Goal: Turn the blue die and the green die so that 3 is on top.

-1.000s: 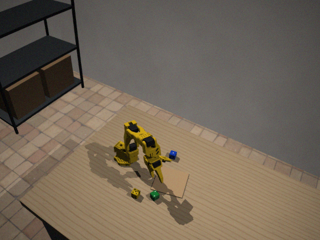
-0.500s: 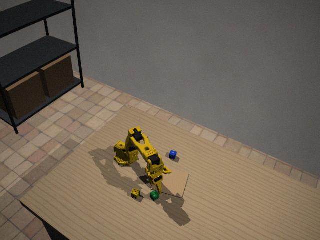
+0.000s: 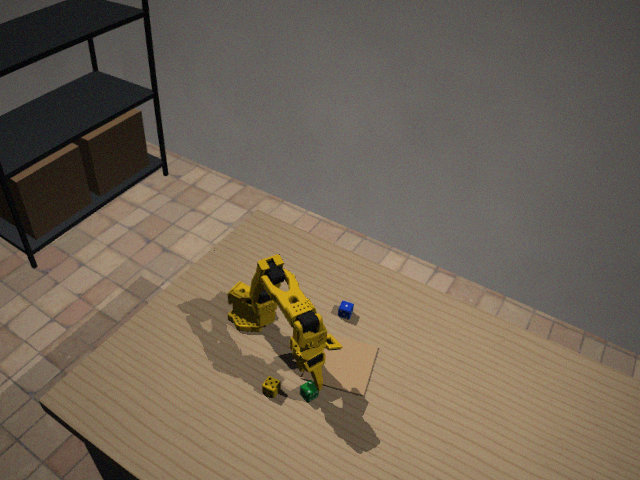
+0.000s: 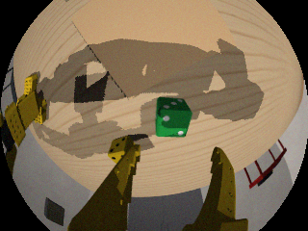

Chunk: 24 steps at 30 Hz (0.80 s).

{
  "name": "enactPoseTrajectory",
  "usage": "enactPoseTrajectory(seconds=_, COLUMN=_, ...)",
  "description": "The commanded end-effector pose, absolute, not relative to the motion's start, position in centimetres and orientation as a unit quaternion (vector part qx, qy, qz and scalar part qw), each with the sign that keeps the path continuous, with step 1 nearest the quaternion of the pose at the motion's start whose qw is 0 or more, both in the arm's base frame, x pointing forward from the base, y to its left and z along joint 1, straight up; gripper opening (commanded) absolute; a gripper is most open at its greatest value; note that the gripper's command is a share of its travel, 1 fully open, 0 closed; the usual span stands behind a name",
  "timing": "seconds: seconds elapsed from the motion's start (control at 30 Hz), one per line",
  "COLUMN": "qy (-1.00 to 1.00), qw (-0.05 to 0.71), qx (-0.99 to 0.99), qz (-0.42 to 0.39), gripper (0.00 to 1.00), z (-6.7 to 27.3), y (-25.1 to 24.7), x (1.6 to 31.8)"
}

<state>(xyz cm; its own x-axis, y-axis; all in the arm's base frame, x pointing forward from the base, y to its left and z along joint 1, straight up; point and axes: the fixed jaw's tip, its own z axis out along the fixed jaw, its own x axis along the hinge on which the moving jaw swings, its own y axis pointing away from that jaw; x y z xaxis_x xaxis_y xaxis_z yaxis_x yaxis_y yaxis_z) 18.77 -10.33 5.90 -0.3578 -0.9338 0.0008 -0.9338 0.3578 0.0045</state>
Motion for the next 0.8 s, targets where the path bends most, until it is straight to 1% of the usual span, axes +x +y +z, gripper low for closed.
enactPoseTrajectory(seconds=0.0, qy=-0.824, qw=-0.008, qx=0.566, qz=0.017, gripper=0.35, z=6.65, y=-10.69, x=19.12)
enactPoseTrajectory(seconds=0.4, qy=-0.824, qw=-0.008, qx=0.566, qz=0.017, gripper=0.35, z=6.57, y=-10.70, x=19.13)
enactPoseTrajectory(seconds=0.77, qy=-0.824, qw=-0.008, qx=0.566, qz=0.017, gripper=0.35, z=5.70, y=-10.76, x=19.25)
